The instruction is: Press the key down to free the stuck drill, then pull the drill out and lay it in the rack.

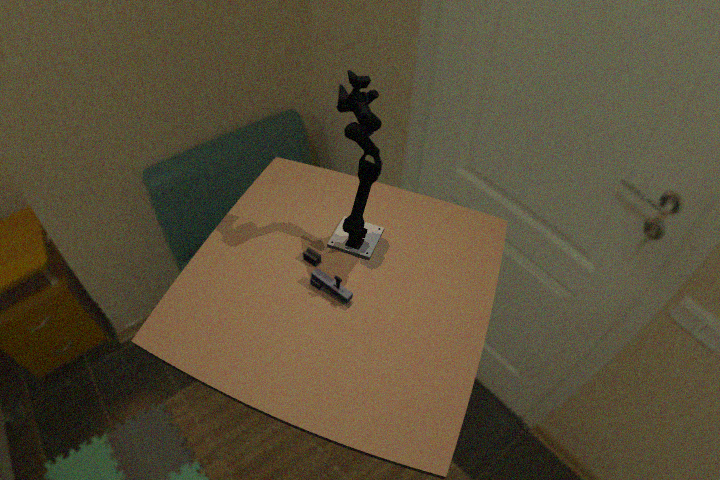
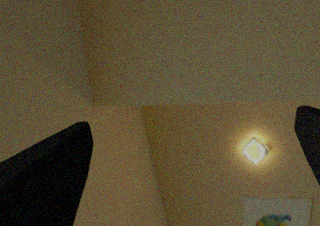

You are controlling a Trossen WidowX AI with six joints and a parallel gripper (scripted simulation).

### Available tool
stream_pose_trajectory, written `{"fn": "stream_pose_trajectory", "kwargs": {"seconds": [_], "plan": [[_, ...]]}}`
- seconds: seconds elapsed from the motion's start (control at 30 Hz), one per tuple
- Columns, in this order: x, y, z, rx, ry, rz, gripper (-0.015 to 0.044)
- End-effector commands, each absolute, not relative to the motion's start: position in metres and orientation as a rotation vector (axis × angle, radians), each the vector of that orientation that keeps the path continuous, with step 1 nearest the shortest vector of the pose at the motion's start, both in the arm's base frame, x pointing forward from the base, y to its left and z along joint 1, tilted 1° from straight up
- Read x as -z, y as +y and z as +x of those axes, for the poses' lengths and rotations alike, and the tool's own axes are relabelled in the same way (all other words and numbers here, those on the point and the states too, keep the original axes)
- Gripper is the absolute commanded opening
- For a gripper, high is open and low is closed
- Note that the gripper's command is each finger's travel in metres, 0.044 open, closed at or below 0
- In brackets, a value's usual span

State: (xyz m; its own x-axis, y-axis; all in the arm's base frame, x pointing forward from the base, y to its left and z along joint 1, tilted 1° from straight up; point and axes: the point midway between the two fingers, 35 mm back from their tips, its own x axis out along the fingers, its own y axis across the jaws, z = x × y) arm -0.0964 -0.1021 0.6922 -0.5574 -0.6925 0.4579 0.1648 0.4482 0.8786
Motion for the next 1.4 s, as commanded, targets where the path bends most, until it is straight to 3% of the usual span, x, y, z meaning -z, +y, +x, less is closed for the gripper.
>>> {"fn": "stream_pose_trajectory", "kwargs": {"seconds": [0.0,0.27,0.47,0.87,1.37], "plan": [[-0.692,-0.102,-0.096,1.228,-1.822,0.449,0.0374],[-0.693,-0.102,-0.094,1.227,-1.816,0.443,0.0164],[-0.721,-0.107,-0.024,1.146,-1.612,0.276,0.0006],[-0.723,-0.103,0.164,0.863,-1.111,0.037,0.0],[-0.621,-0.061,0.344,0.491,-0.545,-0.034,0.0]]}}
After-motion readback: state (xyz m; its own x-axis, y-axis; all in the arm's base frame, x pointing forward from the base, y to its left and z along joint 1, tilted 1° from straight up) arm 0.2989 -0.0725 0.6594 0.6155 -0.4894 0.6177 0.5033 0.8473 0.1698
